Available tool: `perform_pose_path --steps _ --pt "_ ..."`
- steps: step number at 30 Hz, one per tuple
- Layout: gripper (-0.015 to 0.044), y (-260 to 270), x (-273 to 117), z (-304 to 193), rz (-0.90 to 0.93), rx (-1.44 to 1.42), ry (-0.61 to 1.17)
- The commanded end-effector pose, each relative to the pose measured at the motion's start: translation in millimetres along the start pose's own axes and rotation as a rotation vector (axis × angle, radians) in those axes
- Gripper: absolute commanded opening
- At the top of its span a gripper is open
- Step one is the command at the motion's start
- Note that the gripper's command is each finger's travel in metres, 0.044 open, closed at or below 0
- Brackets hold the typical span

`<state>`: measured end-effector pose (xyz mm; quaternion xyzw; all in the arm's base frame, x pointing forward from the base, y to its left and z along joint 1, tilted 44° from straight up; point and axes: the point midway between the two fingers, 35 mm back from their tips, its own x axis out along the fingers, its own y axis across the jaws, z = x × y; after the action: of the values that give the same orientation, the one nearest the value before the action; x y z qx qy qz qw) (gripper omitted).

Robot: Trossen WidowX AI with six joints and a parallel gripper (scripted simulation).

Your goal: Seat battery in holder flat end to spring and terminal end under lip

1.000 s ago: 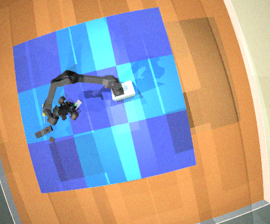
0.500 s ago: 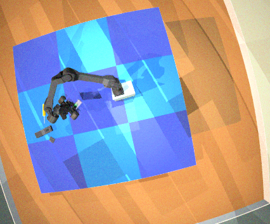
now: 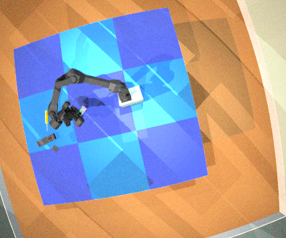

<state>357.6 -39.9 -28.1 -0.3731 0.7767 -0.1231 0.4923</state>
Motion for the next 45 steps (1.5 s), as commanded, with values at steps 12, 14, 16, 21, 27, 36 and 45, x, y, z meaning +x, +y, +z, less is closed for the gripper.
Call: perform_pose_path --steps 12,14,16,21,27,36,45 --pt "0.0082 1.9 4.1 2.7 0.015 -0.006 -0.074" --pt "0.0082 1.8 4.3 2.4 0.016 -0.008 -0.083" --pt "0.0082 1.7 4.4 2.1 0.016 -0.009 -0.091" --pt "0.0082 1.5 4.9 1.4 0.018 -0.013 -0.112" --pt "0.0082 1.2 5.5 0.4 0.020 -0.018 -0.137" --pt "0.0082 0.7 6.6 -1.1 0.021 -0.026 -0.175" --pt "0.0082 -0.1 7.6 -2.9 0.021 -0.035 -0.212"
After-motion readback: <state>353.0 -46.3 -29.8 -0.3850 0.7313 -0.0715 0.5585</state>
